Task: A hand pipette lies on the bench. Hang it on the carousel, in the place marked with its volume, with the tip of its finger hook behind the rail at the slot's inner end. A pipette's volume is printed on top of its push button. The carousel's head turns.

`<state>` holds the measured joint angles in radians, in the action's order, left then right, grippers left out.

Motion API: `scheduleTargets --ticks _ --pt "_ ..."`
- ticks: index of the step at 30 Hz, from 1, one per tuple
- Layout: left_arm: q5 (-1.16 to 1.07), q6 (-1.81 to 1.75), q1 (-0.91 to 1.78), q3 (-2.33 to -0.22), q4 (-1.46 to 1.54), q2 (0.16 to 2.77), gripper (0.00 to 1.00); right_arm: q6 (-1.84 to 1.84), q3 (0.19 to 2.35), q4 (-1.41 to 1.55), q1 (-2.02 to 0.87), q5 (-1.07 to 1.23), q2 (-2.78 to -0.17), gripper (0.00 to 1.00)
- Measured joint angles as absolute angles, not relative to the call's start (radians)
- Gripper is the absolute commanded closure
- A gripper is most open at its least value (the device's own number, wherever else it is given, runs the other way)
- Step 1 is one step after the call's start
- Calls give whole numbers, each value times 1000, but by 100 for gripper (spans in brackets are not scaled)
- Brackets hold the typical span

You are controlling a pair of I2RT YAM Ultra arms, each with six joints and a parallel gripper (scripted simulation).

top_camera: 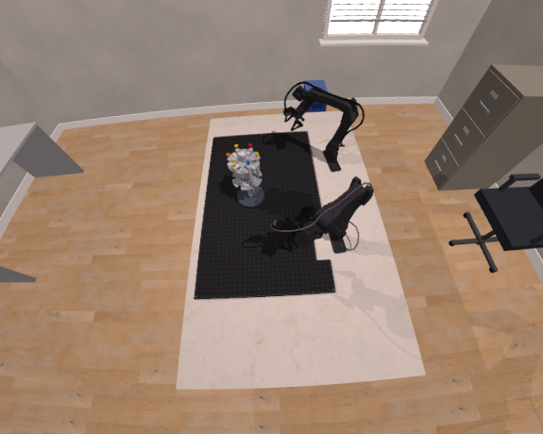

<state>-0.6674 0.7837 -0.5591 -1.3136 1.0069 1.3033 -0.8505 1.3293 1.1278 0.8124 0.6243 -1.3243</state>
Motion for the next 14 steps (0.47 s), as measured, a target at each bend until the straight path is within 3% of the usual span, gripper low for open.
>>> scheduleTargets --ticks 14 --pt "-643 838 -561 -1314 1078 1311 0 -850 1329 1128 812 624 -1324 0"
